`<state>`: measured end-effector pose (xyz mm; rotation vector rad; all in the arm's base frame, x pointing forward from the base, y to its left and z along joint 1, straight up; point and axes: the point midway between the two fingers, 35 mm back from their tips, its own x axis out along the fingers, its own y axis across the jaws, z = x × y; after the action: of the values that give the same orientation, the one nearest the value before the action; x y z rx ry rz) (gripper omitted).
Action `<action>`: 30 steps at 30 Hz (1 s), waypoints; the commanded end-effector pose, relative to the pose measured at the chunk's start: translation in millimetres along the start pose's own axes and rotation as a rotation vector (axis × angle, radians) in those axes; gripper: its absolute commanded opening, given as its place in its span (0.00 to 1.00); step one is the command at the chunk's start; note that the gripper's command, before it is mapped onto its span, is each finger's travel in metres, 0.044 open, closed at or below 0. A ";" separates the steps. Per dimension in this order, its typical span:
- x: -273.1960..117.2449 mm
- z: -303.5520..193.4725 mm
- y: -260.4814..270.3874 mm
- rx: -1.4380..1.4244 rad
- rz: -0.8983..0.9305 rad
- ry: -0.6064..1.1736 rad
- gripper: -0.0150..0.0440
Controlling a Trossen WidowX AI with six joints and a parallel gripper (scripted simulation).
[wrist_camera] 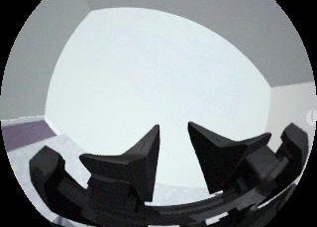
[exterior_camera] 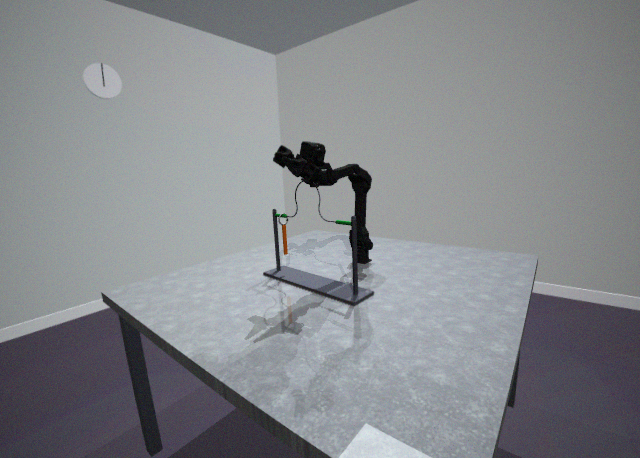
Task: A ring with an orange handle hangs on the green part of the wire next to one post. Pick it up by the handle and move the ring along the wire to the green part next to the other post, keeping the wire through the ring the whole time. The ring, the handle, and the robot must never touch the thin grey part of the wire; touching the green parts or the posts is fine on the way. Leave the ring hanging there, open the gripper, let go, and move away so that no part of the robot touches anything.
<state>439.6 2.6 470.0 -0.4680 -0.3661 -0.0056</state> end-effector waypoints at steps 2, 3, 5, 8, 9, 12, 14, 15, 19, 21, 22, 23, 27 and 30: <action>-5.4 -21.7 -56.1 0.006 -0.141 0.067 0.53; -7.4 -28.9 -67.8 0.008 -0.170 0.084 0.53; -12.7 -46.1 -89.5 0.008 -0.221 0.118 0.53; -23.0 -76.2 -114.8 -0.001 -0.273 0.168 0.53; -27.0 -86.6 -121.6 -0.005 -0.285 0.185 0.53; -41.2 -117.0 -142.2 -0.015 -0.323 0.233 0.53; -53.1 -139.8 -153.6 -0.022 -0.339 0.267 0.53; -60.4 -152.1 -159.5 -0.025 -0.348 0.286 0.53; -94.3 -198.8 -182.0 -0.034 -0.382 0.360 0.53; -113.9 -220.4 -192.3 -0.035 -0.401 0.396 0.53; -124.3 -230.8 -197.1 -0.034 -0.410 0.414 0.53; -135.1 -240.8 -201.7 -0.033 -0.419 0.432 0.53; -181.4 -277.2 -217.1 -0.025 -0.459 0.502 0.53; -207.0 -293.9 -223.2 -0.017 -0.481 0.537 0.53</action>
<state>341.9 -333.0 271.7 -0.3857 0.0335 -0.5789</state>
